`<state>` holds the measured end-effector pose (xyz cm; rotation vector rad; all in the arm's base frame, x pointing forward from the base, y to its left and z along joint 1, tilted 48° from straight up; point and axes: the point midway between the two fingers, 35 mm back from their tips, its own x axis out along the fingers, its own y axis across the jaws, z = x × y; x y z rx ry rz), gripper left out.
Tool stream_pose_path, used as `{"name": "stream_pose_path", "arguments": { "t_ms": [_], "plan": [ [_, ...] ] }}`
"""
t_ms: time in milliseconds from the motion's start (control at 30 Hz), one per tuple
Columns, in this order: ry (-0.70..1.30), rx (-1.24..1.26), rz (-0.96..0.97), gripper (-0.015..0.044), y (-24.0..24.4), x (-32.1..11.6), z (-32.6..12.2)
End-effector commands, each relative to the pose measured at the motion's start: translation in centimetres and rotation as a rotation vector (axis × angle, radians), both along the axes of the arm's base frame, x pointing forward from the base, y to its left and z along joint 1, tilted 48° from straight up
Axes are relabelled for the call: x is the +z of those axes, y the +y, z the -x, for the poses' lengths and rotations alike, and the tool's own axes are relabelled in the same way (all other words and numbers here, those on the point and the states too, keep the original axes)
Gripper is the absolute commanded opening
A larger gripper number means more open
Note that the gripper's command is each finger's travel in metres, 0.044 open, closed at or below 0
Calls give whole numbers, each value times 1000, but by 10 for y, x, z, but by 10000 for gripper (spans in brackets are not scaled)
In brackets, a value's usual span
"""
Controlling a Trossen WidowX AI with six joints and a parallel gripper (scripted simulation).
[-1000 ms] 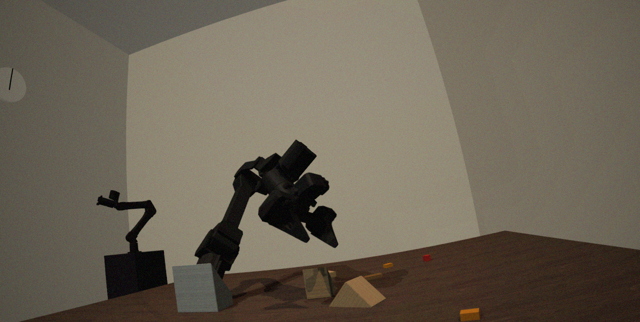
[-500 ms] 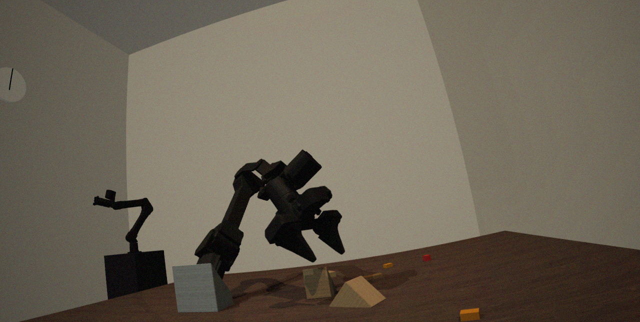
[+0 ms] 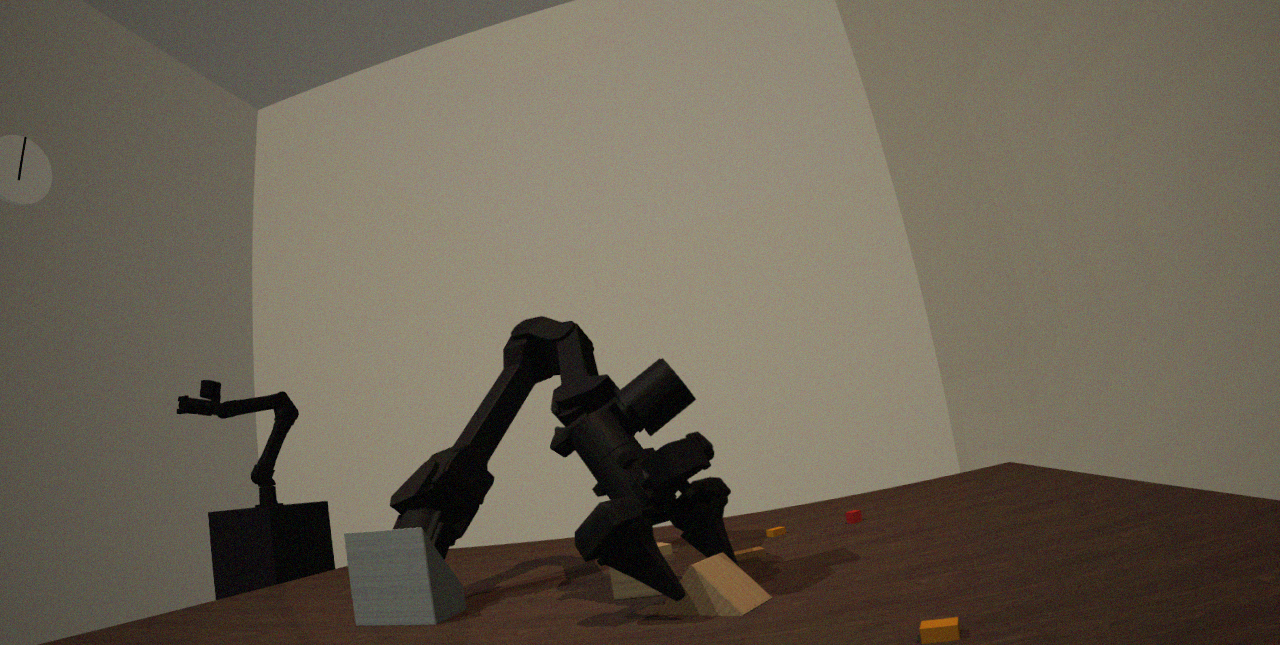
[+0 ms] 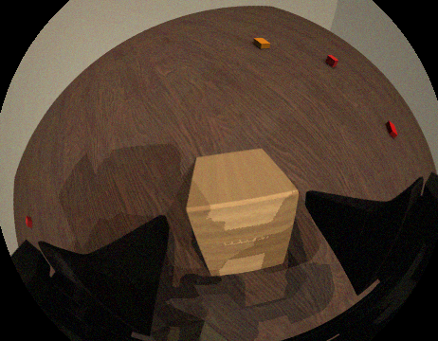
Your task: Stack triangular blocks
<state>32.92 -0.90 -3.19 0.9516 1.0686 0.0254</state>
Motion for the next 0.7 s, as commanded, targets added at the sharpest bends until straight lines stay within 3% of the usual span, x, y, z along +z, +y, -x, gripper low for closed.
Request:
{"name": "stream_pose_path", "arguments": {
  "t_ms": [0,533,667],
  "plan": [
    [5,-8,-3,440,5,-10,-2],
    [5,-8,-3,440,5,-10,-4],
    [5,-3,-4,335,6,-10,-3]
  ]
}}
